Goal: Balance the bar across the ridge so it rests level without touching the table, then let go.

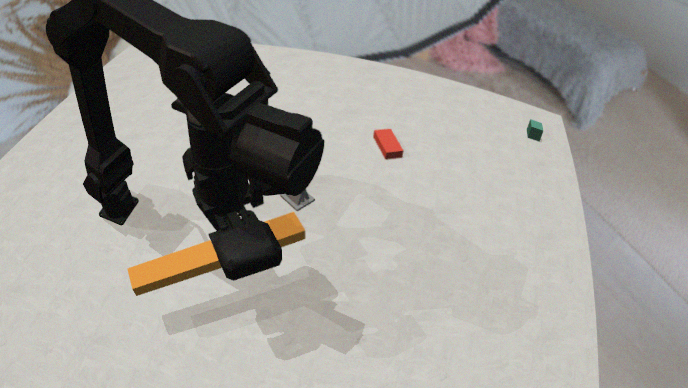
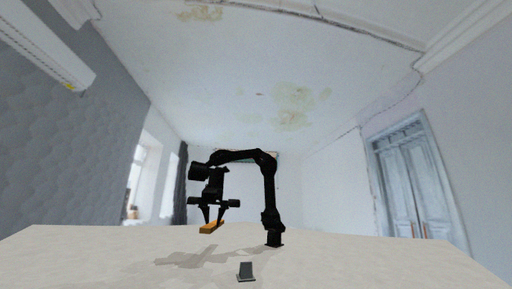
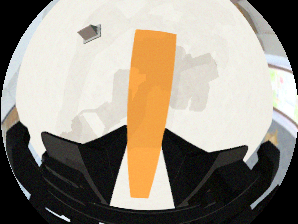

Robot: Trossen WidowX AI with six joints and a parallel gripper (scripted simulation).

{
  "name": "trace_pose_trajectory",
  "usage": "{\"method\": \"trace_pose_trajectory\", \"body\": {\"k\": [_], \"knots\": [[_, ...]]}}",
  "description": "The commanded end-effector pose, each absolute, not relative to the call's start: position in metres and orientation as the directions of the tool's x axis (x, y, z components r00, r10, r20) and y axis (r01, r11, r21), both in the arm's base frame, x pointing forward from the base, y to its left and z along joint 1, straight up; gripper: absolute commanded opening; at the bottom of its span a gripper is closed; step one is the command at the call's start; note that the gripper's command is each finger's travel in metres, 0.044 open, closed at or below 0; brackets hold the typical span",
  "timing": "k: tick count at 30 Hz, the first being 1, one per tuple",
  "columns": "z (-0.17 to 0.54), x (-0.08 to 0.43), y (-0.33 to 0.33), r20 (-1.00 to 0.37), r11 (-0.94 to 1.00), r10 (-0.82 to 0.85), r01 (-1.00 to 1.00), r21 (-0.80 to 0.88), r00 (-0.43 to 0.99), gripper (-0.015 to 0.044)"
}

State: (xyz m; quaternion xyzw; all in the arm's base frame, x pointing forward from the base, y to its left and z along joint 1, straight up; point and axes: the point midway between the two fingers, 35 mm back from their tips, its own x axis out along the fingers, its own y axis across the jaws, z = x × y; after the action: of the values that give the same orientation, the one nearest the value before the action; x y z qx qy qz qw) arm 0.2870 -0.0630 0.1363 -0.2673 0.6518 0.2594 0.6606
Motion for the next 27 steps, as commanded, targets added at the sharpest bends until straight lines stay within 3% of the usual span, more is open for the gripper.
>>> {"method": "trace_pose_trajectory", "body": {"k": [1,27], "knots": [[0.139,0.295,-0.052,-1.0,0.714,-0.004,-0.7,-0.02,0.024,0.0],[0.142,0.325,0.035,-1.0,0.631,0.003,-0.776,-0.019,0.026,0.0]]}}
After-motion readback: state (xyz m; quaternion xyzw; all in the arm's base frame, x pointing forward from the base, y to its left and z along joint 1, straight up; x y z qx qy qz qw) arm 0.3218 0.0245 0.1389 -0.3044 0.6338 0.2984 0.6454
